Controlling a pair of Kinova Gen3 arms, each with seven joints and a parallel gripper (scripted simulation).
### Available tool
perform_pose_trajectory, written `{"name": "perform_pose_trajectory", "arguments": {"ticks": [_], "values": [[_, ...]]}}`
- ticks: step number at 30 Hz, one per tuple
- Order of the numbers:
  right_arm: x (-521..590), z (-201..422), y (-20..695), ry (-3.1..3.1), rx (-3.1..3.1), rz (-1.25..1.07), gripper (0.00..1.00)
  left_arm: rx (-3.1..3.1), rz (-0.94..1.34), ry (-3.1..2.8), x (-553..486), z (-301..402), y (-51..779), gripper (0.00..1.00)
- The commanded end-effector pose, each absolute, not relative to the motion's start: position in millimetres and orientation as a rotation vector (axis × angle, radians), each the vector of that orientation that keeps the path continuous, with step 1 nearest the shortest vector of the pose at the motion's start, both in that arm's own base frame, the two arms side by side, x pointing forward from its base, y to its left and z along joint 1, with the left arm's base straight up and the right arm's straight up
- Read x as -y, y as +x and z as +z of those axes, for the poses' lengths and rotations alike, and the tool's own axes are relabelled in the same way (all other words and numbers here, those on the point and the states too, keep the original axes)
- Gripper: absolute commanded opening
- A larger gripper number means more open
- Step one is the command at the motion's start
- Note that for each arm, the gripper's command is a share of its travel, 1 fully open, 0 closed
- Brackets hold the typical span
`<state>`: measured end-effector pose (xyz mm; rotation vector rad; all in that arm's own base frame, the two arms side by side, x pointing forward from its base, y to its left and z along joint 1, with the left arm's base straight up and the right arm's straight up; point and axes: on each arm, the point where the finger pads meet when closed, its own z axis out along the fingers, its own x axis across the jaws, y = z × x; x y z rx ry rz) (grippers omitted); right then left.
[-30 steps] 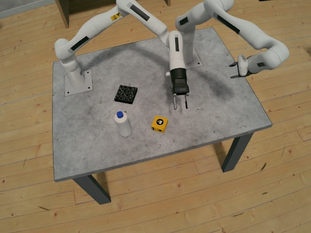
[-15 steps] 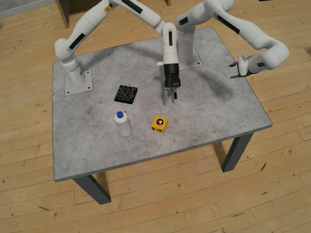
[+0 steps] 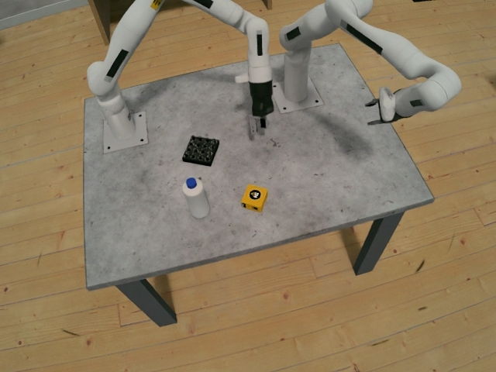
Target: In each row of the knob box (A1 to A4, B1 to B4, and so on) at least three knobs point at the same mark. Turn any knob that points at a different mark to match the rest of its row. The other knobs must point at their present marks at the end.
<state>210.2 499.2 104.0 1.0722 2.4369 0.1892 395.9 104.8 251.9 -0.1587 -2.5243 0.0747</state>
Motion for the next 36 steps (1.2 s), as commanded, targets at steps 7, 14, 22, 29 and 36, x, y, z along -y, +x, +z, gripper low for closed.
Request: {"name": "perform_pose_trajectory", "arguments": {"ticks": [7, 14, 22, 29, 36], "values": [[-486, 117, 126, 0.794, -2.718, 0.081, 1.0, 2.526, 0.074, -0.159, -105, 253, 396, 1.0], [-471, 134, 63, 0.513, -2.901, 0.031, 1.0, 2.526, 0.074, -0.159, -105, 253, 396, 1.0], [-456, 149, 21, 0.285, -3.008, 0.011, 1.0, 2.526, 0.074, -0.159, -105, 253, 396, 1.0], [-441, 164, -15, 0.065, -3.082, 0.001, 1.0, 2.526, 0.074, -0.159, -105, 253, 396, 1.0], [-431, 173, -34, -0.067, -3.115, 0.0, 1.0, 2.526, 0.074, -0.159, -105, 253, 396, 1.0]]}}
